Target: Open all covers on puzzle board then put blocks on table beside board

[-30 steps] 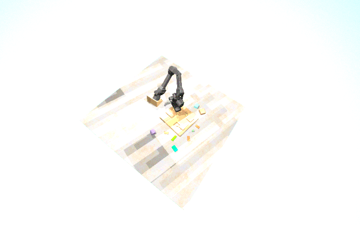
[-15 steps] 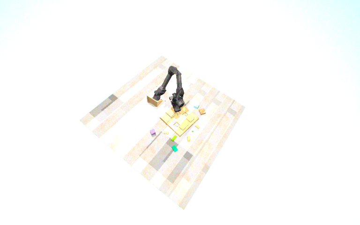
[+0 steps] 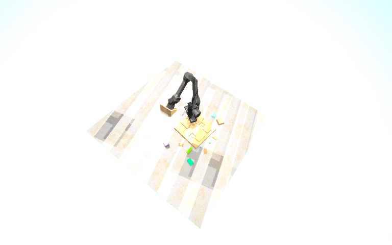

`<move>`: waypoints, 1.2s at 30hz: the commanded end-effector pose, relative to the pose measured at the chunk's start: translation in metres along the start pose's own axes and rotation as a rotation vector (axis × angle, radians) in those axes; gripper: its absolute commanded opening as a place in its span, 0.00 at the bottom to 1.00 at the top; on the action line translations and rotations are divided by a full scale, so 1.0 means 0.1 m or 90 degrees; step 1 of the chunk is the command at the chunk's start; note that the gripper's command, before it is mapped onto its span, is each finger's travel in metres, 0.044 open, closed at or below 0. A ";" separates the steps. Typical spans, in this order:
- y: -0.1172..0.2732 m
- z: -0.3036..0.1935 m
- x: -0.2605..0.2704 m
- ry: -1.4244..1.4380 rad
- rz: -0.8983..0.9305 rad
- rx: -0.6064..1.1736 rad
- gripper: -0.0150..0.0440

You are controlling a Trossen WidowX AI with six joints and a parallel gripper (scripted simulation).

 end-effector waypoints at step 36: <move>-0.20 0.01 0.00 0.000 0.002 0.000 0.46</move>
Point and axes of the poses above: the point midway between the two fingers, 35 mm back from their tips, its own y axis back along the fingers, its own x axis across the jaws, z = x × y, the point moved 7 cm from there along y, back along the fingers, and after that the axes turned 10 degrees about -y, right-handed, at the moved point
